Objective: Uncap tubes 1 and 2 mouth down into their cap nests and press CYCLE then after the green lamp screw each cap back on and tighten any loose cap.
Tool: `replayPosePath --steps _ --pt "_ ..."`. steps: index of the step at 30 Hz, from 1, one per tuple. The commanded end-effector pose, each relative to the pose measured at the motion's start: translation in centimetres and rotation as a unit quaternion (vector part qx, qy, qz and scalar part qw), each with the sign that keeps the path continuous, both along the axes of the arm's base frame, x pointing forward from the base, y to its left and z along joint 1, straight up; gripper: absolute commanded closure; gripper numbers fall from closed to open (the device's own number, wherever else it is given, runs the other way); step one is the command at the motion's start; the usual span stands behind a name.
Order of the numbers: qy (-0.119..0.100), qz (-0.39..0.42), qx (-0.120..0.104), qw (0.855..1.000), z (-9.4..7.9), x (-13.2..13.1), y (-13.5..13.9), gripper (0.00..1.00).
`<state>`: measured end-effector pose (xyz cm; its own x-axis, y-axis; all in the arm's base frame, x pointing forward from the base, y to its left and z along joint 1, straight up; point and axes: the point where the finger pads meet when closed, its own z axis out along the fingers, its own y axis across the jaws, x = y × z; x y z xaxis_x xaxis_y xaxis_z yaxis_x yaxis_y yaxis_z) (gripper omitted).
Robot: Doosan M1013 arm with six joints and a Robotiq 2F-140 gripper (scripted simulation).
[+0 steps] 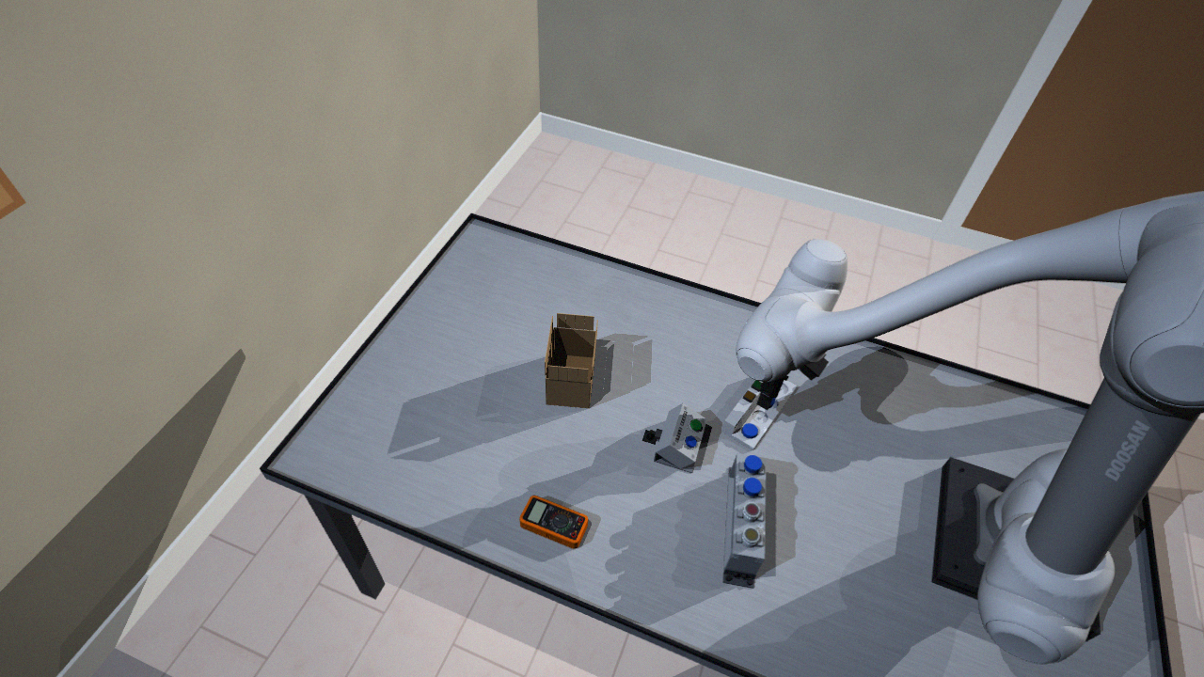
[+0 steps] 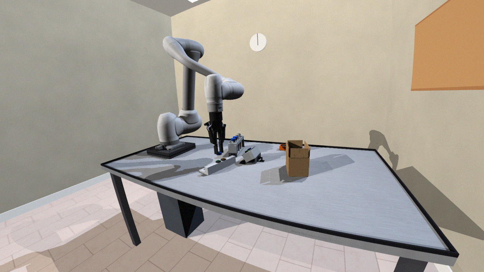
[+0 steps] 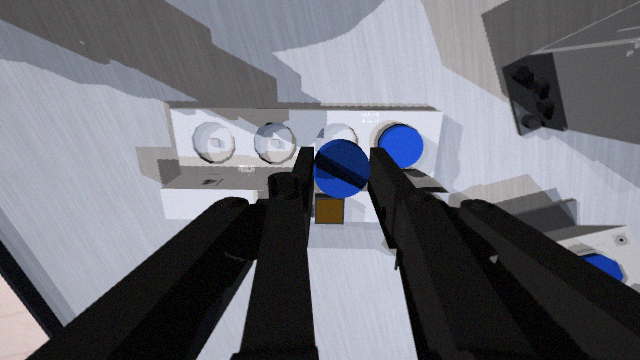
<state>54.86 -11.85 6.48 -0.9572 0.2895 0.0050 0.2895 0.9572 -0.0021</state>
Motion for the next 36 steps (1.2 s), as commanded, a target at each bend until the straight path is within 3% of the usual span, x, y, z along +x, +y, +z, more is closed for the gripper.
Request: replayPosePath --steps 1,10,36 --pt "-0.001 0.0 0.0 1.0 -0.9 0.1 0.0 0.7" --pt "-0.001 0.0 0.0 1.0 -5.2 0.1 0.0 0.7" --pt "-0.001 0.0 0.0 1.0 -5.8 0.1 0.0 0.7"
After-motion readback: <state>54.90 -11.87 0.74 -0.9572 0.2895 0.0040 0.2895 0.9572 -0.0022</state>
